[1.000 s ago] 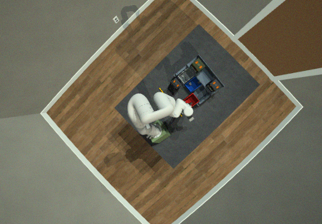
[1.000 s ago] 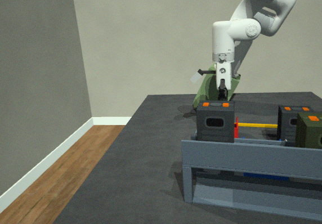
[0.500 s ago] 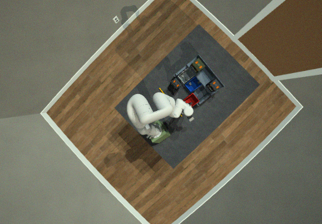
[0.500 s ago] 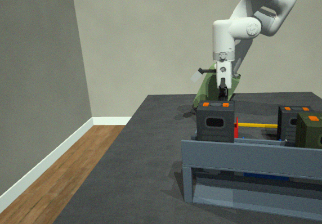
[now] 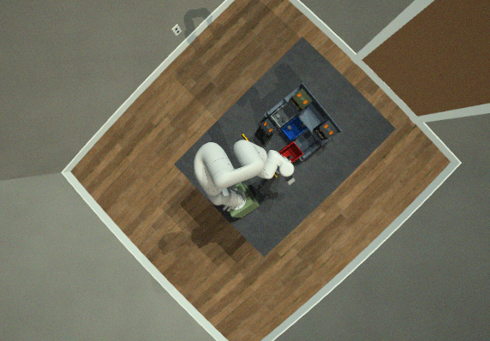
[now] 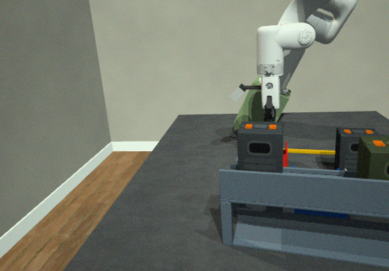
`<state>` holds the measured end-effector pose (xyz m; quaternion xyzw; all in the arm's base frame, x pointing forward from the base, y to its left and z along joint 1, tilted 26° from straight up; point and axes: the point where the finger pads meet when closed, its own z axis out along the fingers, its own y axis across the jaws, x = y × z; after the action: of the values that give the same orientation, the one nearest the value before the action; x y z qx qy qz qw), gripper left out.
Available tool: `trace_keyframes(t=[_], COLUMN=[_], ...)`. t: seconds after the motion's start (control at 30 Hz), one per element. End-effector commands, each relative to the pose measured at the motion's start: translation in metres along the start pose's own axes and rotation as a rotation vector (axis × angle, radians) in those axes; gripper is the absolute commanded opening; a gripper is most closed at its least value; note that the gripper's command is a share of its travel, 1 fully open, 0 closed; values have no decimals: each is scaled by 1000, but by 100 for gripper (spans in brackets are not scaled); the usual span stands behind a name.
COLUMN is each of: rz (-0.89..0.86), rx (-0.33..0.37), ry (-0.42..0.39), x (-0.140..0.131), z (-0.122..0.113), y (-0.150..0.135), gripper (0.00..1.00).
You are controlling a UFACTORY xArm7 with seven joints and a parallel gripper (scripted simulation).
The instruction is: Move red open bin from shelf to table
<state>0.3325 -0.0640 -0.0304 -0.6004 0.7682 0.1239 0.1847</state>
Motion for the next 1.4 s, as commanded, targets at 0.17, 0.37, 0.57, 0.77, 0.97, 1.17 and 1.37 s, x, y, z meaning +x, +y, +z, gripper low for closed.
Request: trace_keyframes(t=[0.17, 0.37, 0.57, 0.77, 0.97, 1.17, 1.37], rz=[0, 0, 0, 0, 0, 0, 0], rx=[3, 3, 3, 3, 3, 3, 3], ry=[1, 1, 1, 1, 1, 1, 1], x=[1, 1, 1, 1, 1, 1, 1], z=[3, 3, 6, 6, 6, 6, 6], y=[-1, -1, -1, -1, -1, -1, -1], gripper=[100, 100, 100, 100, 33, 33, 33])
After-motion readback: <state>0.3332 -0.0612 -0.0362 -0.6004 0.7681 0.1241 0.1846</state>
